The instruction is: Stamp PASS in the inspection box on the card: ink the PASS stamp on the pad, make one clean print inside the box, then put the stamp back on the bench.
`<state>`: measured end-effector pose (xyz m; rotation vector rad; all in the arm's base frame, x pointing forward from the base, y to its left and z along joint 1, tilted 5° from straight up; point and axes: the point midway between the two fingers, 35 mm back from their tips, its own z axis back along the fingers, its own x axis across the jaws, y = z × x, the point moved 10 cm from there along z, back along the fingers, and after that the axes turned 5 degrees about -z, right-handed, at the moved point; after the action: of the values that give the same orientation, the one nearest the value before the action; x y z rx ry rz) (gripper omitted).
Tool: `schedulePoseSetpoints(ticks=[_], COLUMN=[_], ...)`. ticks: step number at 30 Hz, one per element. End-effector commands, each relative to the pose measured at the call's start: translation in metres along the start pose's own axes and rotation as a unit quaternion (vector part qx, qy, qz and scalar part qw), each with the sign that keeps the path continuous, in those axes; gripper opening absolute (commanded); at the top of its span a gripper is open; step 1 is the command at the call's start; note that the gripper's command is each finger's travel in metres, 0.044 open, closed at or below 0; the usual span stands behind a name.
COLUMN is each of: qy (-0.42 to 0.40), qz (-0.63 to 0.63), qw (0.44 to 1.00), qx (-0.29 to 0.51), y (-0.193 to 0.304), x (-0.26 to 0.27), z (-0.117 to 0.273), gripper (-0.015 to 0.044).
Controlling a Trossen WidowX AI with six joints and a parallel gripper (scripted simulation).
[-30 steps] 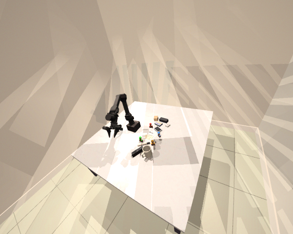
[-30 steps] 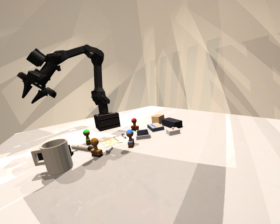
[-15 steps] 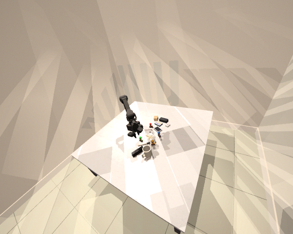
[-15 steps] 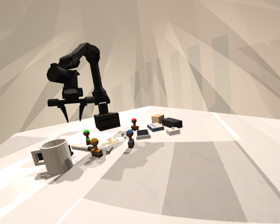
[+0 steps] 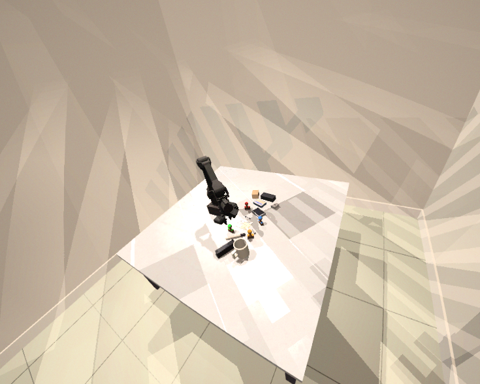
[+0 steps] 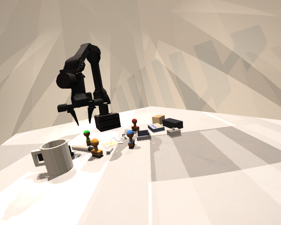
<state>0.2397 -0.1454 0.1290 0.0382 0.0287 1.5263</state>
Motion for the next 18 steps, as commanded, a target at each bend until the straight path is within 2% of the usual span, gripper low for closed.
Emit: schedulePoseSetpoints(ticks=[1, 18], qy=[-0.005, -0.005], qz=[-0.002, -0.002], qw=[1.0, 1.0], qx=[0.003, 0.003], y=[-0.001, -0.001], x=[0.0, 0.0], z=[-0.008, -0.037], gripper=[0.0228, 0.0228])
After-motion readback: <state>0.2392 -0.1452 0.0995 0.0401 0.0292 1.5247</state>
